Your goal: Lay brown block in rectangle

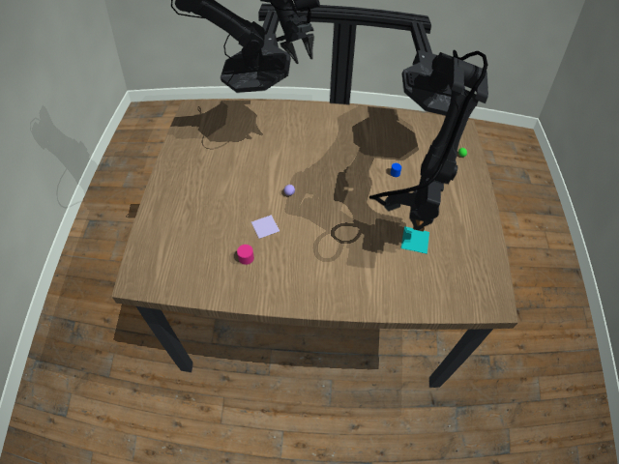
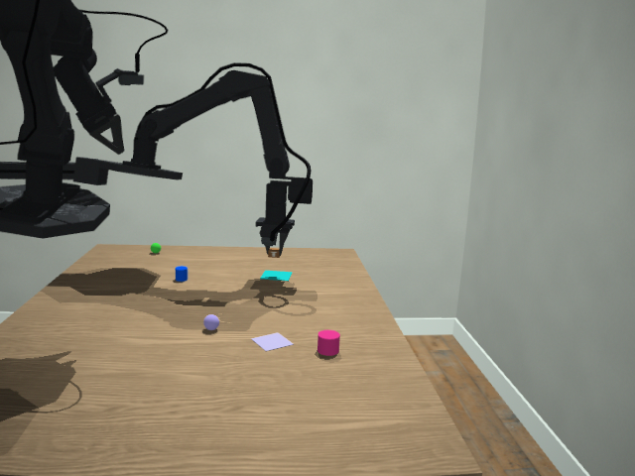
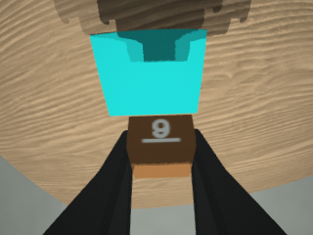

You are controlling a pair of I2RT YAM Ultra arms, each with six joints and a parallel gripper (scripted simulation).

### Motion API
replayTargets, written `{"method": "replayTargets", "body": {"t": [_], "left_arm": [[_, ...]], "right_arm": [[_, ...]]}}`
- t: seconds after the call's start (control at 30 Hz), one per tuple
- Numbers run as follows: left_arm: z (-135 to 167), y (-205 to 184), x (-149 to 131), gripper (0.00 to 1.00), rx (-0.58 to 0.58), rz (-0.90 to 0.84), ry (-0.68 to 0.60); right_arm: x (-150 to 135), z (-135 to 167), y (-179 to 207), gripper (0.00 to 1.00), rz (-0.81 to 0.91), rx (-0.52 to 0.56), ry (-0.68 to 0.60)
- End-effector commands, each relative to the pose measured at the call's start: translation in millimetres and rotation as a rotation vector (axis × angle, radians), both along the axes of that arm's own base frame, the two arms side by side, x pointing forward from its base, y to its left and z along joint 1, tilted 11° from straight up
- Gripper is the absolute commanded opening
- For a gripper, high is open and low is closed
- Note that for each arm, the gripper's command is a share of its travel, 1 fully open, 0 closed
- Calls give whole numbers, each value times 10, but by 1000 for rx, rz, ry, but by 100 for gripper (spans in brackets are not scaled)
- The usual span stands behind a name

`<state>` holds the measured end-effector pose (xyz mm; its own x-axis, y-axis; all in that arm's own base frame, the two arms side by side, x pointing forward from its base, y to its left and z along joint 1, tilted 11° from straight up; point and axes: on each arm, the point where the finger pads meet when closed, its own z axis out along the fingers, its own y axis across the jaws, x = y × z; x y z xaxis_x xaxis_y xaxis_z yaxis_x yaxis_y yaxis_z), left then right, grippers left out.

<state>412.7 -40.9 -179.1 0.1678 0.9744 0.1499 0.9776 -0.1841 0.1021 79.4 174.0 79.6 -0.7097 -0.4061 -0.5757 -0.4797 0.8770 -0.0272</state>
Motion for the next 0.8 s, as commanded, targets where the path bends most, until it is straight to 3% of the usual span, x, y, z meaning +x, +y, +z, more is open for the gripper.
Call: {"method": "replayTargets", "body": {"t": [0.0, 0.43, 0.77], "left_arm": [[40, 19, 93, 27, 14, -3, -6], [37, 19, 98, 27, 13, -3, -6], [37, 19, 99, 27, 13, -3, -6]], "right_arm": [[177, 237, -546, 46, -56, -43, -187], [357, 401, -770, 46, 44, 28, -365], [256, 414, -643, 46, 211, 85, -395]]}}
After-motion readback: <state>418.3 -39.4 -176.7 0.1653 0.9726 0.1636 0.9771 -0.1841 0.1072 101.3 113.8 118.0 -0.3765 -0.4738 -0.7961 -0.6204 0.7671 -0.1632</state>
